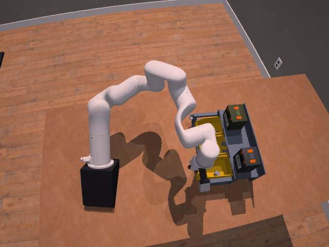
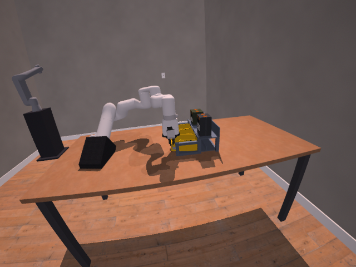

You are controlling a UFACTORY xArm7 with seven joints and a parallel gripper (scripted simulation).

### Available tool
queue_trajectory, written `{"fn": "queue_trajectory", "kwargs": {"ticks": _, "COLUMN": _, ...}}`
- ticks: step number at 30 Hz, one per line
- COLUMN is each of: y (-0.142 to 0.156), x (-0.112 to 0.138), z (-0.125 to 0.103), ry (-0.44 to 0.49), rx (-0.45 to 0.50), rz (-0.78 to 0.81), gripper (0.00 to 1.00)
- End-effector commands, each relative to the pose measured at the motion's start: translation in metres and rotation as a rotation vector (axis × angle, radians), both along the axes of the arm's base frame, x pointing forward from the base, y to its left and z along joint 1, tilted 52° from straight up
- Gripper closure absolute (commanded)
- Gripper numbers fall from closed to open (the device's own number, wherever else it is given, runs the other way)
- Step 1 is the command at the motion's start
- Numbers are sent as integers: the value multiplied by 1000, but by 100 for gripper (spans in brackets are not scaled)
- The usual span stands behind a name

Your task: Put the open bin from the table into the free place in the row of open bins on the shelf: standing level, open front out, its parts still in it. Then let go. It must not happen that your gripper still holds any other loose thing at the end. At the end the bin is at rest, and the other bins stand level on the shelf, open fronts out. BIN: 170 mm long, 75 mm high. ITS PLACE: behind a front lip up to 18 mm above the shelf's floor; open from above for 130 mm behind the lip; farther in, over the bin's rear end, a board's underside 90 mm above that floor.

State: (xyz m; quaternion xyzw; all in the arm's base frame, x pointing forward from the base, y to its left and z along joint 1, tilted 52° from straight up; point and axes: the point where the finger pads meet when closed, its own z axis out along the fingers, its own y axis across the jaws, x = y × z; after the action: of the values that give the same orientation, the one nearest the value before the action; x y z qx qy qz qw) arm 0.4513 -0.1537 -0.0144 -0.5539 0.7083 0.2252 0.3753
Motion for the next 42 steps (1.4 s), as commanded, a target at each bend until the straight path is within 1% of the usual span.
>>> {"fn": "queue_trajectory", "kwargs": {"ticks": 1, "y": -5, "x": 8, "z": 2, "ry": -2, "rx": -4, "rz": -3, "gripper": 100}}
{"fn": "queue_trajectory", "kwargs": {"ticks": 13, "y": -5, "x": 8, "z": 2, "ry": -2, "rx": -4, "rz": -3, "gripper": 100}}
{"fn": "queue_trajectory", "kwargs": {"ticks": 18, "y": -8, "x": 17, "z": 3, "ry": -2, "rx": -4, "rz": -3, "gripper": 100}}
{"fn": "queue_trajectory", "kwargs": {"ticks": 30, "y": -8, "x": 17, "z": 3, "ry": -2, "rx": -4, "rz": -3, "gripper": 100}}
{"fn": "queue_trajectory", "kwargs": {"ticks": 35, "y": -11, "x": 27, "z": 4, "ry": -2, "rx": -4, "rz": -3, "gripper": 100}}
{"fn": "queue_trajectory", "kwargs": {"ticks": 42, "y": -11, "x": 27, "z": 4, "ry": -2, "rx": -4, "rz": -3, "gripper": 100}}
